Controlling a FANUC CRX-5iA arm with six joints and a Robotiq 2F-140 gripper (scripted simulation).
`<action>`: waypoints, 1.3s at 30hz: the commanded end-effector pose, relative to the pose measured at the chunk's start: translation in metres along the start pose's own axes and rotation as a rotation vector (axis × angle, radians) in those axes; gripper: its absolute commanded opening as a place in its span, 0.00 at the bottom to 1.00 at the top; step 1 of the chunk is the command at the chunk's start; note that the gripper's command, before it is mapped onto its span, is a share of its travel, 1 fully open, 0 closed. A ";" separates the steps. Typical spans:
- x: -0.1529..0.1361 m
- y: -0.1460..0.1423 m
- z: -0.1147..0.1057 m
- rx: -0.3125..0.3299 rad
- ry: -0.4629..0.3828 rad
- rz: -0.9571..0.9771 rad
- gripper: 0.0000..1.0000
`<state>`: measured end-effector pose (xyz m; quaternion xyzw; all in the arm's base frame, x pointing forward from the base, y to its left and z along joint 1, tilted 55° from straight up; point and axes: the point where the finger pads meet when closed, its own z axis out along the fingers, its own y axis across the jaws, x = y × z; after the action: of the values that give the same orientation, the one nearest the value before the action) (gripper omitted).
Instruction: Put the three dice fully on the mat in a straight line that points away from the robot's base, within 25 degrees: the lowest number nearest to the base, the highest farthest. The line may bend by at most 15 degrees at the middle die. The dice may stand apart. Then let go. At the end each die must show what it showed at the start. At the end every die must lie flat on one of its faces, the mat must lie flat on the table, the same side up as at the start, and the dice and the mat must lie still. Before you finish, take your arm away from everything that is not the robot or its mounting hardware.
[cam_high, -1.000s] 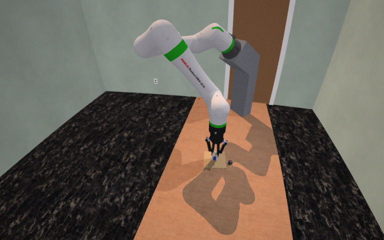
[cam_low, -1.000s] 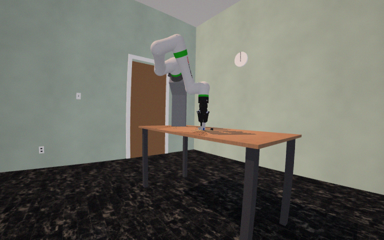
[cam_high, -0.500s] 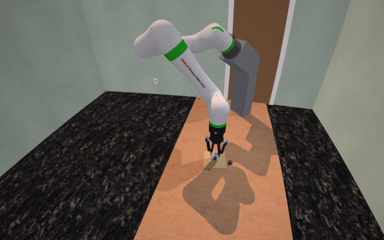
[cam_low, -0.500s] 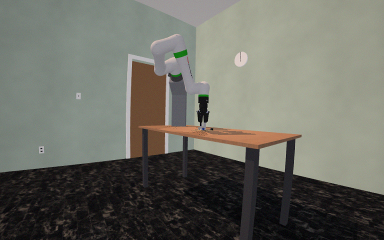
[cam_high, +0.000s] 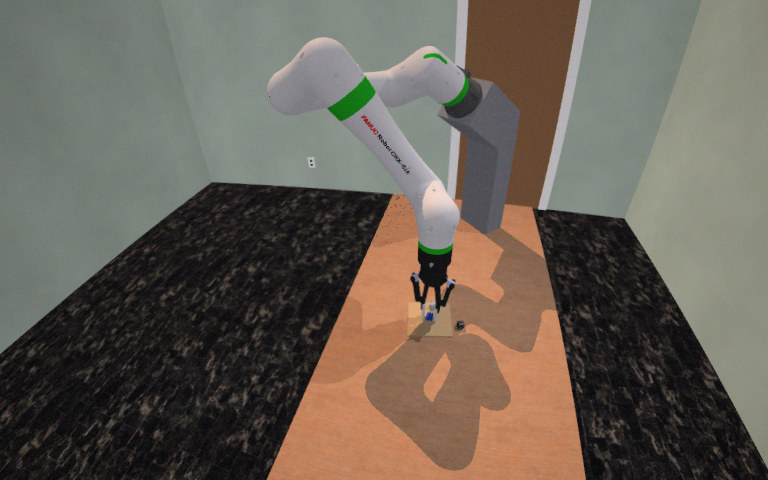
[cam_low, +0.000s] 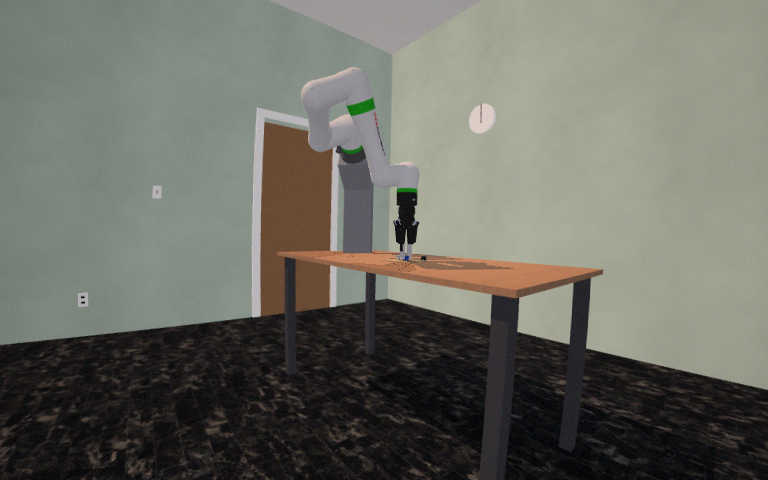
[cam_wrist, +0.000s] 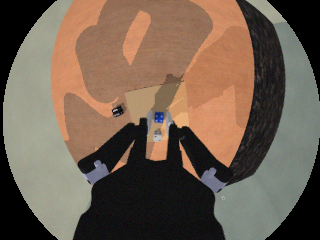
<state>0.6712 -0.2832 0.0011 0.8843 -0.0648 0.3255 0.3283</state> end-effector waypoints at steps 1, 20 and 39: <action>0.000 0.000 -0.007 0.000 0.000 0.000 0.21; 0.000 0.000 -0.083 0.000 0.000 0.000 0.21; 0.000 0.000 -0.086 0.000 0.000 0.000 1.00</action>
<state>0.6253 -0.2297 0.0503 0.8844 -0.0648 0.3254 0.3283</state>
